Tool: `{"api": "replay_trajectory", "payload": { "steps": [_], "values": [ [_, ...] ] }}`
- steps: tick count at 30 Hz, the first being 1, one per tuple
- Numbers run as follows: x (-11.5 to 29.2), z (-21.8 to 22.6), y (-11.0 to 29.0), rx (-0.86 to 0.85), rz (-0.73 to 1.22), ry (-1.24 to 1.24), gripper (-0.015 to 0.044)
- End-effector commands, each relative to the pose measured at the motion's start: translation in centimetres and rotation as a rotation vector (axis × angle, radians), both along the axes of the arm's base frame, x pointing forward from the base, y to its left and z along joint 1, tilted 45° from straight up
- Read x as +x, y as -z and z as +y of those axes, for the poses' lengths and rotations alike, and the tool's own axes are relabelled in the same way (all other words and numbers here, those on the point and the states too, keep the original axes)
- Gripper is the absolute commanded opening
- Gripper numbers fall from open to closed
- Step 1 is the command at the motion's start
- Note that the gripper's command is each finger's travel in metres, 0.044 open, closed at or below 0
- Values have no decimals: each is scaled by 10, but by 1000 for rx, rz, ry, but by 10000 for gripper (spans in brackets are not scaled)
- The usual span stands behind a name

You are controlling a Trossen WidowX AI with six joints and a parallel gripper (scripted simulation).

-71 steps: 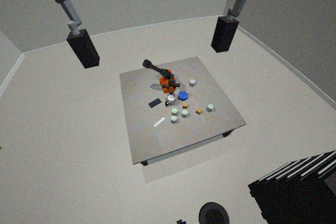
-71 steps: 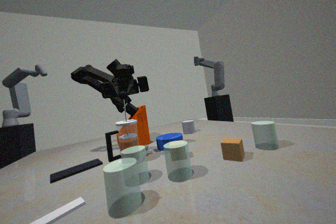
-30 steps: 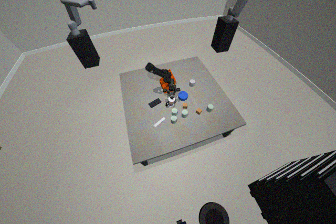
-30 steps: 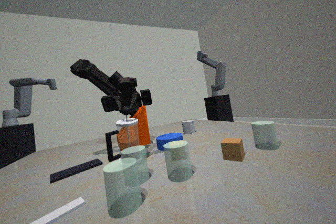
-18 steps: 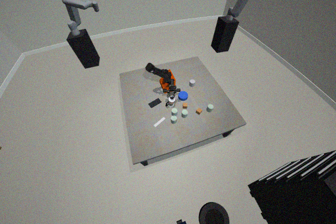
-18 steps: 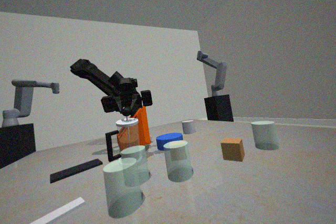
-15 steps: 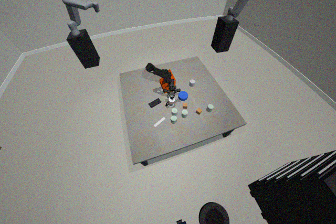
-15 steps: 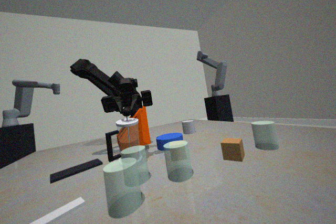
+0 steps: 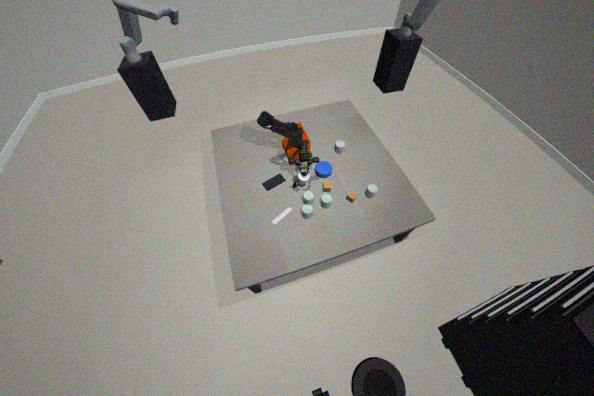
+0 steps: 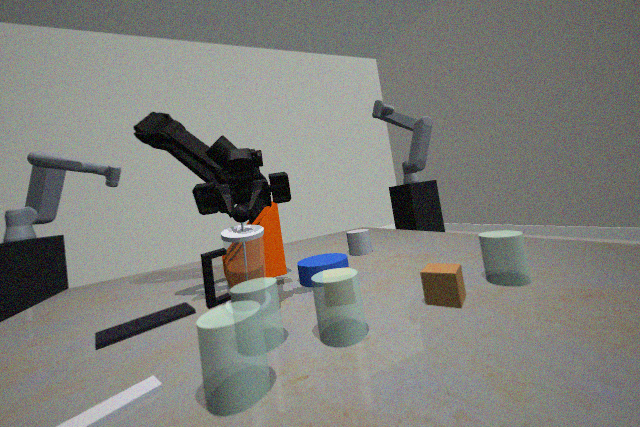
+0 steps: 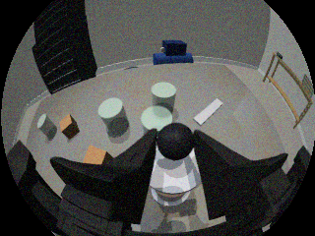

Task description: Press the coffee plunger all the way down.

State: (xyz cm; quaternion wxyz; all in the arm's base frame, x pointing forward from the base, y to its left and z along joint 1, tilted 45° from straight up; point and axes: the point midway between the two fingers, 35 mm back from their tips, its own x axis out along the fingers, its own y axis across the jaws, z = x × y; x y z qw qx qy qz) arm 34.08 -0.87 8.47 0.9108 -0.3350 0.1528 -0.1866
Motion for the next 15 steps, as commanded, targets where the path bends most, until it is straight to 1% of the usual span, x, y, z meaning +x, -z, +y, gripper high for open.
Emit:
{"api": "replay_trajectory", "payload": {
  "steps": [1, 7, 15],
  "values": [
    [0, 0, 0, 0, 0, 0, 126],
    [0, 0, 0, 0, 0, 0, 126],
    [0, 0, 0, 0, 0, 0, 336]
  ]
}}
